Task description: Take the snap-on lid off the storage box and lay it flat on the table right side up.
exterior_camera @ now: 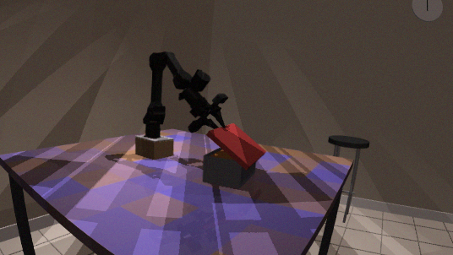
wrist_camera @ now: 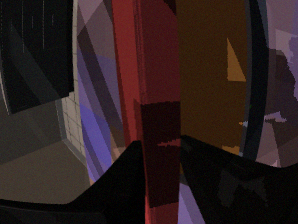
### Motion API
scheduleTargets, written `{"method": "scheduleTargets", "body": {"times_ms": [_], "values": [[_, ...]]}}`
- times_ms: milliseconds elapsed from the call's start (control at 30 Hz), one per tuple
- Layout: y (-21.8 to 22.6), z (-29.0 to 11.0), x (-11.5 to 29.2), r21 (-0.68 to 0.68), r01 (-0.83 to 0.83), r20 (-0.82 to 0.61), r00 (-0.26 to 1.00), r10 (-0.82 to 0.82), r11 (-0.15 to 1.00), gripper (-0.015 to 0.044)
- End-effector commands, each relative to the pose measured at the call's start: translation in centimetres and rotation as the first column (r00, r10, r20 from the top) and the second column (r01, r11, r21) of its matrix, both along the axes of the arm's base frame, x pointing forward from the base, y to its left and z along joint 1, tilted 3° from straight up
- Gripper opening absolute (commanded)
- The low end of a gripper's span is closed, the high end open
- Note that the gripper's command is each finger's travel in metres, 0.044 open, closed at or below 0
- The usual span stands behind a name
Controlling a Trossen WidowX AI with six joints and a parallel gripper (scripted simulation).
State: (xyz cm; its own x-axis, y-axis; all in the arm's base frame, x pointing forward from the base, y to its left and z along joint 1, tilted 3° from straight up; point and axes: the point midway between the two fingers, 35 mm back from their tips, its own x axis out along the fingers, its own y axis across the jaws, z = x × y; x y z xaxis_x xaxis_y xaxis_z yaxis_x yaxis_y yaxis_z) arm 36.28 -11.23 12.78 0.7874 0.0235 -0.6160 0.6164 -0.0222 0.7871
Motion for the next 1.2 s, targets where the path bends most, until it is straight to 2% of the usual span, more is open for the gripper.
{"method": "scheduleTargets", "body": {"times_ms": [0, 1167], "values": [[-0.1, 1.0, 0.3, -0.004, 0.004, 0.012, 1.000, -0.004, 1.000, 0.0000], [-0.3, 5.6, 0.2, -0.004, 0.004, 0.012, 1.000, -0.004, 1.000, 0.0000]]}}
